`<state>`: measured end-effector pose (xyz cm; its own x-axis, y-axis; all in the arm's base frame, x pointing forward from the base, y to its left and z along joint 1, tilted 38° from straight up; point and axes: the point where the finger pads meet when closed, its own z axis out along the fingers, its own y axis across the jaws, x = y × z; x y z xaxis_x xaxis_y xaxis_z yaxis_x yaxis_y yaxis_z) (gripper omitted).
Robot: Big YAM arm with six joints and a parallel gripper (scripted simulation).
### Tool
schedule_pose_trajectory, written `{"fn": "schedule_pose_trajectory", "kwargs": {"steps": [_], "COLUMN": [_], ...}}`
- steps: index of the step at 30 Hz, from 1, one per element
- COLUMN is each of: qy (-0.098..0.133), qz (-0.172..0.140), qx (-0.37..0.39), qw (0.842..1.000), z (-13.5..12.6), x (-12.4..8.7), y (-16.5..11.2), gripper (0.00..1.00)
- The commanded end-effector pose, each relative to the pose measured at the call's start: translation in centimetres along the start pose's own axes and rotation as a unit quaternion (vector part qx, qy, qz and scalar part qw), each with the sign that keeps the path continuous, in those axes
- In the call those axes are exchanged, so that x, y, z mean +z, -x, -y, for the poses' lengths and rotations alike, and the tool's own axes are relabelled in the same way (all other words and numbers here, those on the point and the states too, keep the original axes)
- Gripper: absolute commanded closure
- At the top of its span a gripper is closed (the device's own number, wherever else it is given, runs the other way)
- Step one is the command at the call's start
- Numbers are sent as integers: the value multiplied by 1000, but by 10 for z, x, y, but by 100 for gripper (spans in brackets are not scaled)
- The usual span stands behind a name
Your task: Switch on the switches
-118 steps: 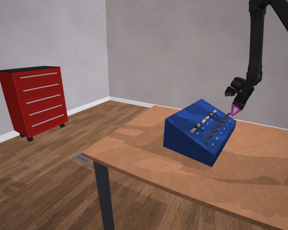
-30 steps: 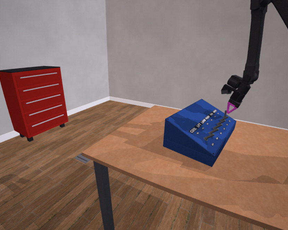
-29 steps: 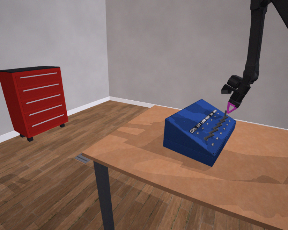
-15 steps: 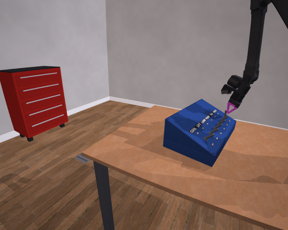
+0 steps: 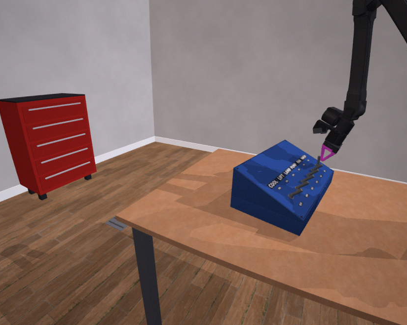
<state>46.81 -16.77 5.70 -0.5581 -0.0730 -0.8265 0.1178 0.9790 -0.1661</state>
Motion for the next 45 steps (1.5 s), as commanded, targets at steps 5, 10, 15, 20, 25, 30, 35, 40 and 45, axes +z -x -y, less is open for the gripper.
{"fn": "schedule_pose_trajectory", "kwargs": {"steps": [5, 10, 15, 20, 25, 30, 35, 40, 45], "qy": [-7, -10, -8, -8, -8, -8, -8, -8, -6], "qz": [11, 31, 15, 16, 16, 15, 15, 15, 8], "qx": [-5, -10, -5, -6, -6, -6, -6, -6, -4], "qw": [1000, 999, 1000, 1000, 1000, 1000, 1000, 1000, 1000], "z": [7, 8, 8, 8, 7, 7, 6, 6, 5], "x": [0, -3, -13, -34, -59, -85, -112, -128, -128], "y": [-14, 5, -6, -7, -8, -9, -10, -10, -15], "gripper": [100, 100, 100, 100, 100, 100, 100, 100, 100]}}
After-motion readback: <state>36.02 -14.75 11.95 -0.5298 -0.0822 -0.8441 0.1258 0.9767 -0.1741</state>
